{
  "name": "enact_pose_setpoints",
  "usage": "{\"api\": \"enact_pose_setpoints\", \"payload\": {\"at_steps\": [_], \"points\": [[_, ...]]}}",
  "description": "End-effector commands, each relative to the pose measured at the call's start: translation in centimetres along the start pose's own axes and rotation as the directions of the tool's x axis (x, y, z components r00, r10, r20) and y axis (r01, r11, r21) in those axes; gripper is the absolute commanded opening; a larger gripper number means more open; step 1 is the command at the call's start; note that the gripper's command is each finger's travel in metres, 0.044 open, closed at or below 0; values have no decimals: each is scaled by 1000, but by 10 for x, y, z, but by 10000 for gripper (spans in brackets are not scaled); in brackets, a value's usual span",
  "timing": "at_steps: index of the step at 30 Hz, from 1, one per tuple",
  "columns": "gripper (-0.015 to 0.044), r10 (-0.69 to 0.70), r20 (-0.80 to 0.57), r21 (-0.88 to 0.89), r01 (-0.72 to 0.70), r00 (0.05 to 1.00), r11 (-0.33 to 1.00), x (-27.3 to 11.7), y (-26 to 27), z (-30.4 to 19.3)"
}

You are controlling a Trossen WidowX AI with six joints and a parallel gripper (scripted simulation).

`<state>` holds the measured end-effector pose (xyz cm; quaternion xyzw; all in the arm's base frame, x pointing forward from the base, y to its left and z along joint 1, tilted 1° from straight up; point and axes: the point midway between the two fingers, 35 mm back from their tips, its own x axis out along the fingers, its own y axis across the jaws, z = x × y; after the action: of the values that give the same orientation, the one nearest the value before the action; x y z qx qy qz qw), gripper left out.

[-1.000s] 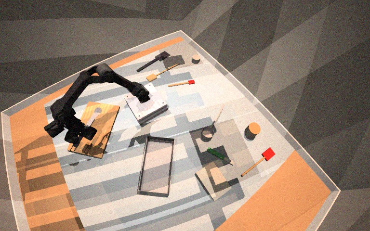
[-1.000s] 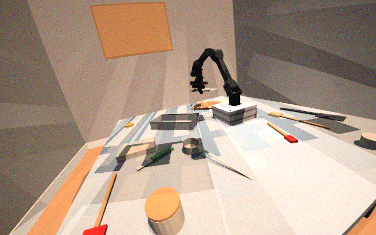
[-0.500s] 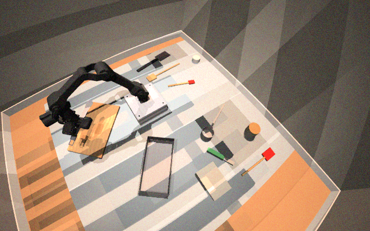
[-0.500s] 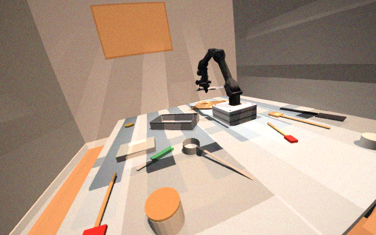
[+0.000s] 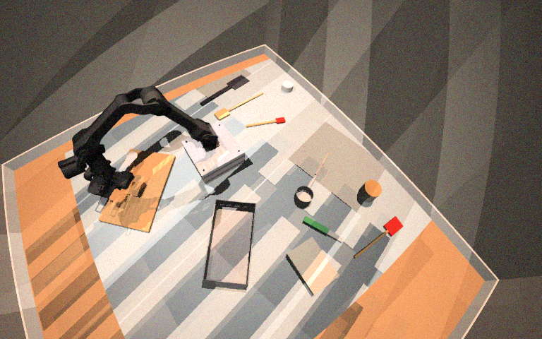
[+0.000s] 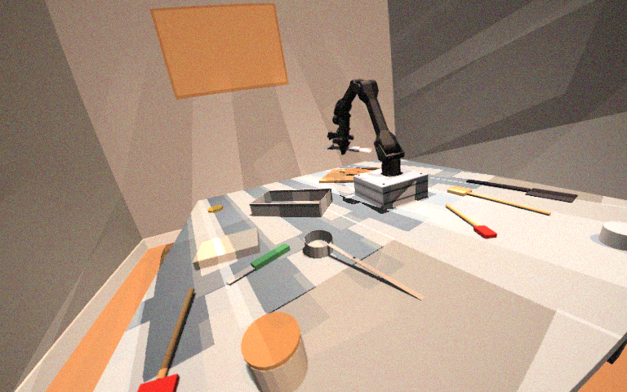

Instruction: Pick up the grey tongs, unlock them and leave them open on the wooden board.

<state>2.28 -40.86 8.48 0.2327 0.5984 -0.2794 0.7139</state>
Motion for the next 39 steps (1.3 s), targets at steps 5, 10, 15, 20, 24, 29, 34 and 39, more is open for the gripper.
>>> {"api": "enact_pose_setpoints", "payload": {"at_steps": [5, 10, 15, 20, 24, 29, 34, 39], "points": [[-150, 18, 222, 50, -29, 975, 998, -2, -6, 2], [-150, 18, 355, 64, -43, 935, 997, -7, -10, 2], [-150, 14, 479, 65, -52, 878, 997, -14, -12, 1], [-150, 11, 592, 56, -54, 806, 997, -24, -13, -1], [-150, 9, 672, 41, -50, 741, 998, -33, -12, -5], [-150, 12, 758, 15, -36, 652, 999, -45, -9, -12], [-150, 22, 829, -17, -13, 558, 1000, -58, -2, -20], [-150, 33, 870, -43, 9, 492, 999, -67, 4, -27]]}}
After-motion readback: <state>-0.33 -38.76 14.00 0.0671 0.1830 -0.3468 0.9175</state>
